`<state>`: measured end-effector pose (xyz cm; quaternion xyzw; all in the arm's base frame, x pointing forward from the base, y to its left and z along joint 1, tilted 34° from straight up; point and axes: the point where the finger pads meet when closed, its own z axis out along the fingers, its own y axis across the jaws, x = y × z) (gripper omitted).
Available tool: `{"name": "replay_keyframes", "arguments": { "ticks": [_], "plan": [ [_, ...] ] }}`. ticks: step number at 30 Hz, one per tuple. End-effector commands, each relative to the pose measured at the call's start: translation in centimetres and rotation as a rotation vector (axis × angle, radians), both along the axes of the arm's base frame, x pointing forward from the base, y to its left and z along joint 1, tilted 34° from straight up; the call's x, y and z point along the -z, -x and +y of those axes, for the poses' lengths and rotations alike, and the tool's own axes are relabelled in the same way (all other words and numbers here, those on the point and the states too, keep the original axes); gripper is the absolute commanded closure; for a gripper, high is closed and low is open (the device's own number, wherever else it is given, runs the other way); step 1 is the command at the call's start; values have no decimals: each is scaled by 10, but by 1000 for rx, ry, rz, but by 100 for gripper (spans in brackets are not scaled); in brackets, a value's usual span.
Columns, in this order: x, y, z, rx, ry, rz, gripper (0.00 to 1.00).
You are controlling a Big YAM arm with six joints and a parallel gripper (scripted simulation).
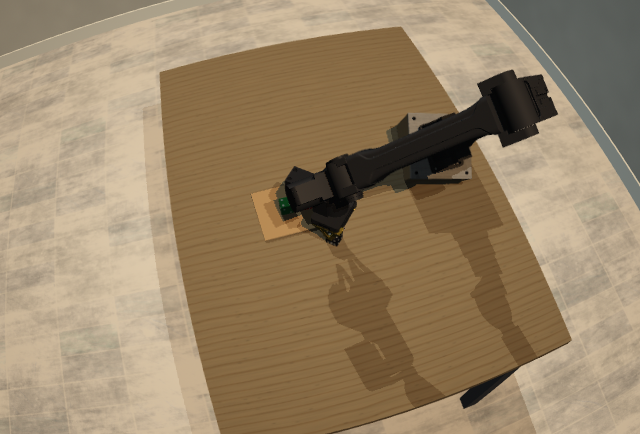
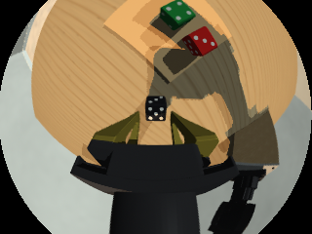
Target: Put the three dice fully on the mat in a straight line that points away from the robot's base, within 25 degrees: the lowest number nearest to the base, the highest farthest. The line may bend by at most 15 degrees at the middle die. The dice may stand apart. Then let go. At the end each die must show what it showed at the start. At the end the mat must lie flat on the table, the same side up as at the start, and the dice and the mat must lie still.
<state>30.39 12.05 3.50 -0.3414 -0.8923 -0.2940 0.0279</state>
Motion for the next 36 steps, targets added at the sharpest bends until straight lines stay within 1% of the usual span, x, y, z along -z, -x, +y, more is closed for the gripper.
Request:
{"name": "replay_keyframes", "arguments": {
  "ticks": [1,10,13,17,36],
  "plan": [
    [8,-2,6,0,4,10,55],
    [25,-2,16,0,4,13,55],
    [25,-5,17,0,3,8,55],
    [30,-3,19,0,4,13,55],
    [31,-4,17,5,5,16,55]
  ]
}}
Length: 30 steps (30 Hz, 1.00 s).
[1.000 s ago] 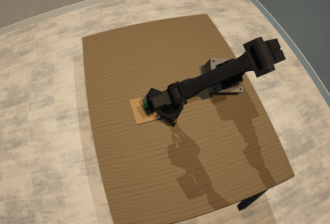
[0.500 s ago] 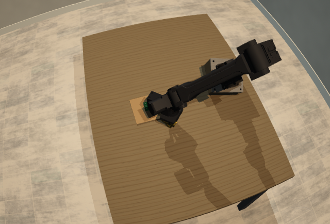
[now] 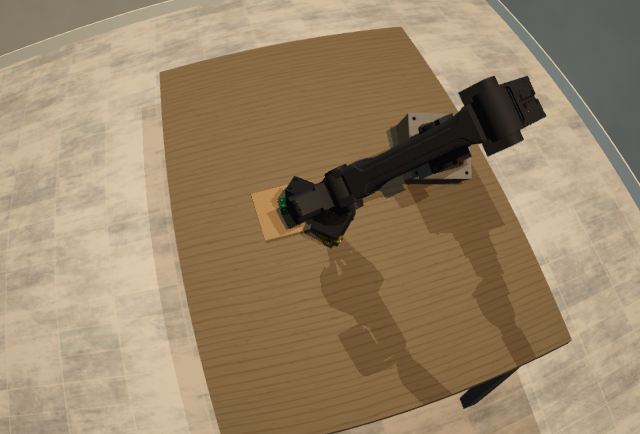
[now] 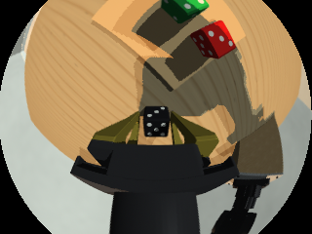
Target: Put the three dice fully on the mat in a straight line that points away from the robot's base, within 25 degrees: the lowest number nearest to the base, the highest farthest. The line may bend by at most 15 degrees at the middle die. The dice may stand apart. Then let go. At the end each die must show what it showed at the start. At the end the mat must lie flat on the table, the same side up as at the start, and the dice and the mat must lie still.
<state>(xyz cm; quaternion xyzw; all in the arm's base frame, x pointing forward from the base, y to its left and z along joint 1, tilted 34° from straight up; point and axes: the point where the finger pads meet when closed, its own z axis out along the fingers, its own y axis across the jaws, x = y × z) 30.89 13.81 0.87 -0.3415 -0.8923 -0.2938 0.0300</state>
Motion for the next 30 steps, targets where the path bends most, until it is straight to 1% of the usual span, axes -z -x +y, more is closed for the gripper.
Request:
{"name": "replay_keyframes", "arguments": {
  "ticks": [1,20,21,30],
  "plan": [
    [4,1,0,7,6,12,55],
    [4,1,0,7,6,12,55],
    [4,1,0,7,6,12,74],
    [4,1,0,6,5,12,74]
  ]
}}
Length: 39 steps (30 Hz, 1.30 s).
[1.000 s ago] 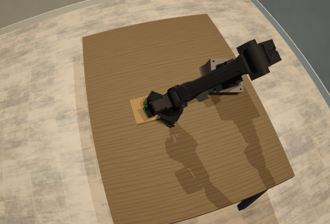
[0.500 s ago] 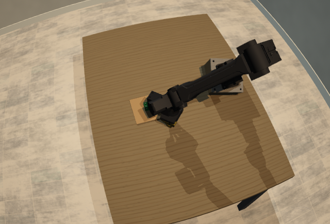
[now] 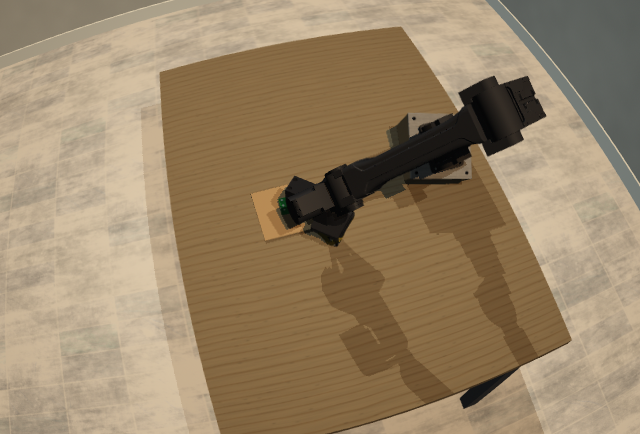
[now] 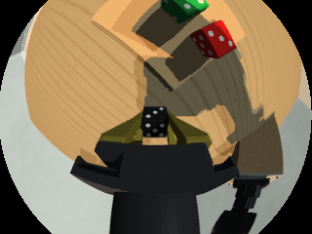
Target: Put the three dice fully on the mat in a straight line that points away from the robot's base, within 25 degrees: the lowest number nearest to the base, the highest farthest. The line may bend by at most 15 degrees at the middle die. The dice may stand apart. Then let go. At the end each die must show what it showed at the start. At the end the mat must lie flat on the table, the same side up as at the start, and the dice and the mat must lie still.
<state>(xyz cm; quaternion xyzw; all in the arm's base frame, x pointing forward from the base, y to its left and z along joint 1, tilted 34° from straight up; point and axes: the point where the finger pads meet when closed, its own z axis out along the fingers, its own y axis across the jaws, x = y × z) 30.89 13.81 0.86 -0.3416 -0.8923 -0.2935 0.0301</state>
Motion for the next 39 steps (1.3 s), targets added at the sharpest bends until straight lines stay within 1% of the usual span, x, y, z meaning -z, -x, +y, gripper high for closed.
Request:
{"name": "replay_keyframes", "arguments": {
  "ticks": [1,26,27,28,29,31,32,35,39],
  "plan": [
    [4,1,0,6,5,12,74],
    [4,1,-2,7,7,17,74],
    [0,-1,-5,10,6,8,74],
    [-10,-6,-7,11,3,-20,74],
    [-14,-9,-8,11,1,-27,74],
    [-14,-9,-8,11,1,-27,74],
    [-21,-14,-10,10,-2,-38,74],
    [-37,-13,-19,10,-2,-43,74],
    [-65,-9,-36,10,1,-48,74]
  ]
}}
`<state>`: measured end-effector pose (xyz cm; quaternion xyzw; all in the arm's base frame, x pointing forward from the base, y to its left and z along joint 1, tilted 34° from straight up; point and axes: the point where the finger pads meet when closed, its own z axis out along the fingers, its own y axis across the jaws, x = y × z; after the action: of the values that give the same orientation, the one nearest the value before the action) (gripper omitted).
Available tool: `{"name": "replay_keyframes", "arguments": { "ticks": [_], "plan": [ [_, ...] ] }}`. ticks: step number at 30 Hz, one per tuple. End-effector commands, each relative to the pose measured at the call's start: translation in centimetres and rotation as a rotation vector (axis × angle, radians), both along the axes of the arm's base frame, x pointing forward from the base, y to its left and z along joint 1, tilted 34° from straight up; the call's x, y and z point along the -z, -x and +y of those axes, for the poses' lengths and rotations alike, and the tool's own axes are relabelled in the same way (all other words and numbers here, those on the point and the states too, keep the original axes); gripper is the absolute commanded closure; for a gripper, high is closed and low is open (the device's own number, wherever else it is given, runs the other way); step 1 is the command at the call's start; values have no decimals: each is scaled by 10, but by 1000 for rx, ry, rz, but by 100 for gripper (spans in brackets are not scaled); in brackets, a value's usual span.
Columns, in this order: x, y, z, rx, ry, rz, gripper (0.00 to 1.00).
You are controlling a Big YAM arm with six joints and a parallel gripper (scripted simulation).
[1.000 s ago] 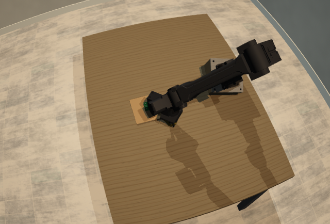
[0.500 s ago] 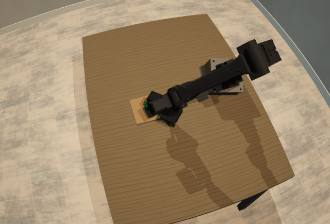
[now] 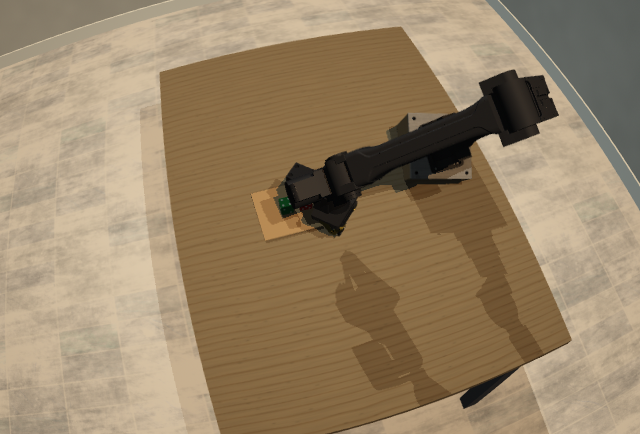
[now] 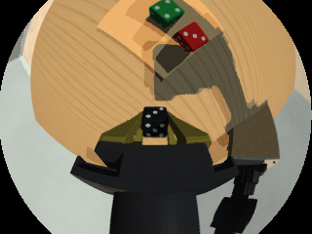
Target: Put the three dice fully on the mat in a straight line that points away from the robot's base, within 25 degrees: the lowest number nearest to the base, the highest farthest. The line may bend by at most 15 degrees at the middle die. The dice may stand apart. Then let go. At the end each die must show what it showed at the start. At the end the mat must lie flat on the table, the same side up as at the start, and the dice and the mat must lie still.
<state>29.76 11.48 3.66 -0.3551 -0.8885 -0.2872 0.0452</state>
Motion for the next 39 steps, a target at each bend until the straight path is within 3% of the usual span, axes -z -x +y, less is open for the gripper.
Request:
{"name": "replay_keyframes", "arguments": {
  "ticks": [1,7,9,10,20,24,26,30,39],
  "plan": [
    [-43,-19,-17,-8,2,-89,74],
    [-71,-15,-35,-8,6,-93,74],
    [-71,-15,-35,-8,6,-93,74],
    [-49,6,-29,-31,3,-22,74],
    [-58,-6,-34,-19,5,-57,74],
    [-67,-27,-44,-63,17,-105,74],
    [-67,-27,-44,-63,17,-105,74],
    [-62,-66,-68,-222,51,-211,74],
    [-47,-113,-106,-433,89,-343,74]
  ]
}}
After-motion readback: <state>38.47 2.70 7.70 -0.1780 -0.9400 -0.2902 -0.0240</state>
